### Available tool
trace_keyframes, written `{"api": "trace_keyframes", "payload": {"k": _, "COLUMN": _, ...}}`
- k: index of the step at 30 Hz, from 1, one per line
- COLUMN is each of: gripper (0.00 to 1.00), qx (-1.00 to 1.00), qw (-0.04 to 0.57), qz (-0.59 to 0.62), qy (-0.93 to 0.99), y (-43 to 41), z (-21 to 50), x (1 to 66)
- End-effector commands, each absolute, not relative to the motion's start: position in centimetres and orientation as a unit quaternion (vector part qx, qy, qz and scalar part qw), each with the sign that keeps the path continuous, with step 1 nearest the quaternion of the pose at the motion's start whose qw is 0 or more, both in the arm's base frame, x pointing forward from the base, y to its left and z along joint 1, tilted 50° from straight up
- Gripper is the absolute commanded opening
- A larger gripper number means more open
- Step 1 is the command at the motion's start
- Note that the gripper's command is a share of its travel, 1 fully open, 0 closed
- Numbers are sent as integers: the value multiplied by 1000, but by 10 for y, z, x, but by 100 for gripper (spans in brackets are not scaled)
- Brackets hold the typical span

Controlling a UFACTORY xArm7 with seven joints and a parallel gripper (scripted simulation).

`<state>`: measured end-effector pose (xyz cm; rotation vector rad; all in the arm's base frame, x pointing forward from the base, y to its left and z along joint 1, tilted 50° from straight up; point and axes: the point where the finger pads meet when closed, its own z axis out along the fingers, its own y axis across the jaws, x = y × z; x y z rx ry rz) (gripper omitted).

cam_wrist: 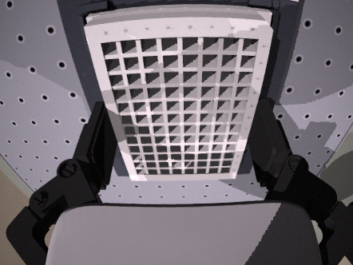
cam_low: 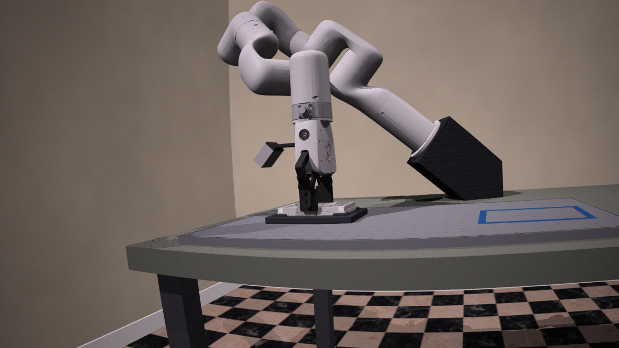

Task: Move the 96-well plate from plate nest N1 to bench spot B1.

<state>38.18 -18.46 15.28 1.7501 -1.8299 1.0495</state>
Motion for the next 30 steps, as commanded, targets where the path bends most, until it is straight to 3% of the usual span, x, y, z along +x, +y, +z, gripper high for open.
{"api": "trace_keyframes", "payload": {"k": 1, "gripper": 0, "qx": 626, "qw": 198, "qz": 376, "qy": -654, "y": -184, "z": 154, "x": 383}}
{"api": "trace_keyframes", "payload": {"k": 30, "gripper": 0, "qx": 626, "qw": 198, "qz": 376, "qy": -654, "y": -174, "z": 162, "x": 380}}
